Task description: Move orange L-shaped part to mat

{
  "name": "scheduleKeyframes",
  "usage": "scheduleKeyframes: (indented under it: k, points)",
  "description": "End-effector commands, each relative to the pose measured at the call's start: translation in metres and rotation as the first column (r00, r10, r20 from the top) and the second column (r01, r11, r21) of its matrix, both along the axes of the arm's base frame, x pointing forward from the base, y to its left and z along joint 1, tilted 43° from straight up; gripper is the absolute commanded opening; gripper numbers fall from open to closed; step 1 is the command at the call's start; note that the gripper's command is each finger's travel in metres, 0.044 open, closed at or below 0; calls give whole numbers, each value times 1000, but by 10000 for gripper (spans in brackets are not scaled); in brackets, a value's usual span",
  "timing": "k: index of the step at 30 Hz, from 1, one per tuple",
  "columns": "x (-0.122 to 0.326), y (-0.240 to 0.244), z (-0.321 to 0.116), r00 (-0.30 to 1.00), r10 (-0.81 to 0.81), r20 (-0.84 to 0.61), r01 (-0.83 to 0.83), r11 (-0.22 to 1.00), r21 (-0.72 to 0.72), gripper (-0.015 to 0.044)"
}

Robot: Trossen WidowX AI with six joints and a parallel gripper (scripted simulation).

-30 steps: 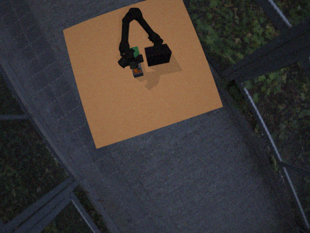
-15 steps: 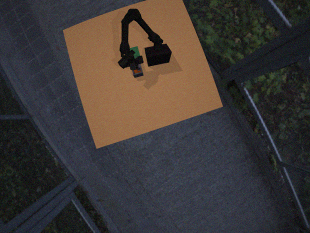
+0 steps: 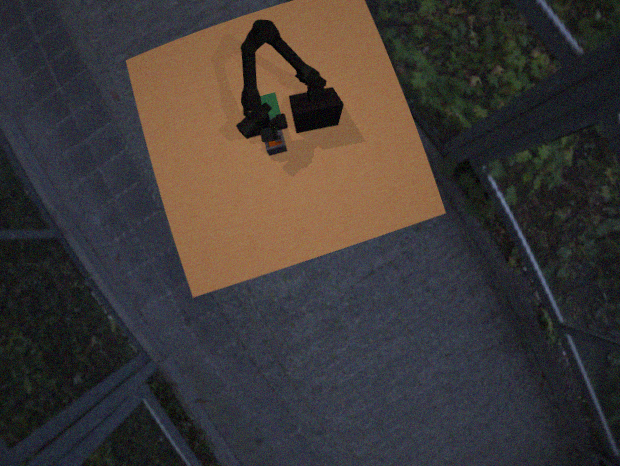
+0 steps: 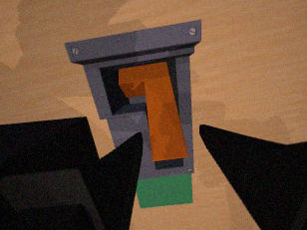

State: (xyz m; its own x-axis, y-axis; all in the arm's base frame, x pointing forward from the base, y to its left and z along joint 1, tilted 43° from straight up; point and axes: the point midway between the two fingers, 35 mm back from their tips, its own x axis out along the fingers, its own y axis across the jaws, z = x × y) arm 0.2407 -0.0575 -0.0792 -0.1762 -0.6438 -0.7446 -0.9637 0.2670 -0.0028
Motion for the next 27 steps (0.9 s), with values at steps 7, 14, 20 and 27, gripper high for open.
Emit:
scheduleKeyframes:
  k: [7, 14, 20, 27]
  points:
    - [-2, -4, -4, 1000, -2, -3, 2, 1000, -1, 227]
    - [-2, -4, -4, 1000, -2, -3, 2, 1000, -1, 142]
    - [-2, -4, -4, 1000, -2, -3, 2, 1000, -1, 102]
    - [-2, -4, -4, 1000, -2, -3, 2, 1000, -1, 0]
